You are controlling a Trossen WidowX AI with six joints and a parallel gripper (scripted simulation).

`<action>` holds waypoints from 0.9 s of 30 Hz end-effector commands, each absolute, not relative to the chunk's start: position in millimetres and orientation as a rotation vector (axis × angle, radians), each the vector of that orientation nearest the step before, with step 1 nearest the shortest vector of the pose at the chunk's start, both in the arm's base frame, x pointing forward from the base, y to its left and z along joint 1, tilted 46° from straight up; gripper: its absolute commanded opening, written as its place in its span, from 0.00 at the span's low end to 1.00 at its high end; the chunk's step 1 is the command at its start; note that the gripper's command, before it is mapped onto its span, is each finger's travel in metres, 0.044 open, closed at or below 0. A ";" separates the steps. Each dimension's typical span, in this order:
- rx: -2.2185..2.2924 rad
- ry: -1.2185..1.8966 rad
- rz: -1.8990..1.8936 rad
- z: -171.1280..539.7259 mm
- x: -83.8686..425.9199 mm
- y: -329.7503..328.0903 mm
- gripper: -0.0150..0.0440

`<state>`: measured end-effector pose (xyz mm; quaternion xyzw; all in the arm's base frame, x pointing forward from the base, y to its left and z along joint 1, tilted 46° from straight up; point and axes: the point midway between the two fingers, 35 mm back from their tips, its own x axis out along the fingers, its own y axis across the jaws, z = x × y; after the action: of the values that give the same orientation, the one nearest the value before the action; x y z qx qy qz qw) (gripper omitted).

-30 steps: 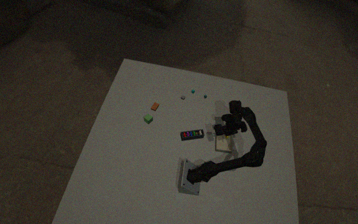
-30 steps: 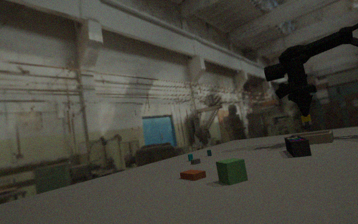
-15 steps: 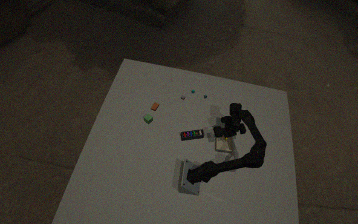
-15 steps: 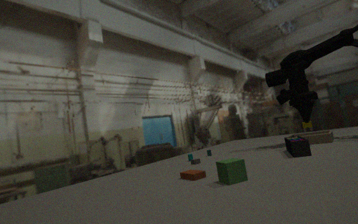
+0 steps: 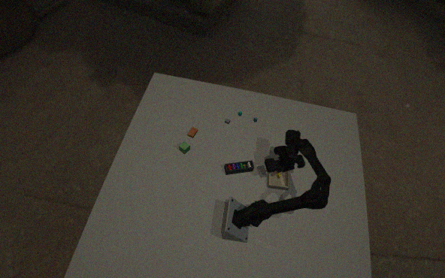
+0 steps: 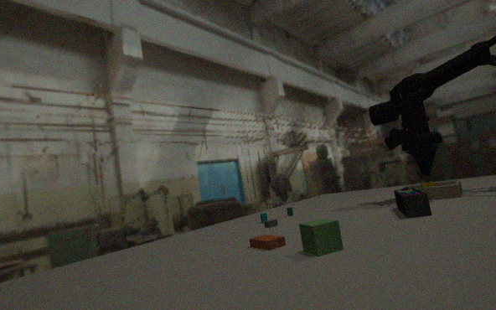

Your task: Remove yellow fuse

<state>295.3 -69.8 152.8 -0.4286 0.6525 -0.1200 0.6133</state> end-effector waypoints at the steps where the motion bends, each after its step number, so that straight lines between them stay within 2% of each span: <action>1: -0.987 1.505 -0.278 153.0 295.2 -69.8 0.57; 7: -0.987 1.505 -0.278 154.5 295.1 -68.4 0.81; 12: -0.992 1.503 -0.280 179.7 289.9 -44.2 0.81; 27: -0.990 1.500 -0.276 179.8 289.7 -44.4 0.81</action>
<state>289.8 -44.2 179.9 -0.4295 0.6508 -0.1198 0.6145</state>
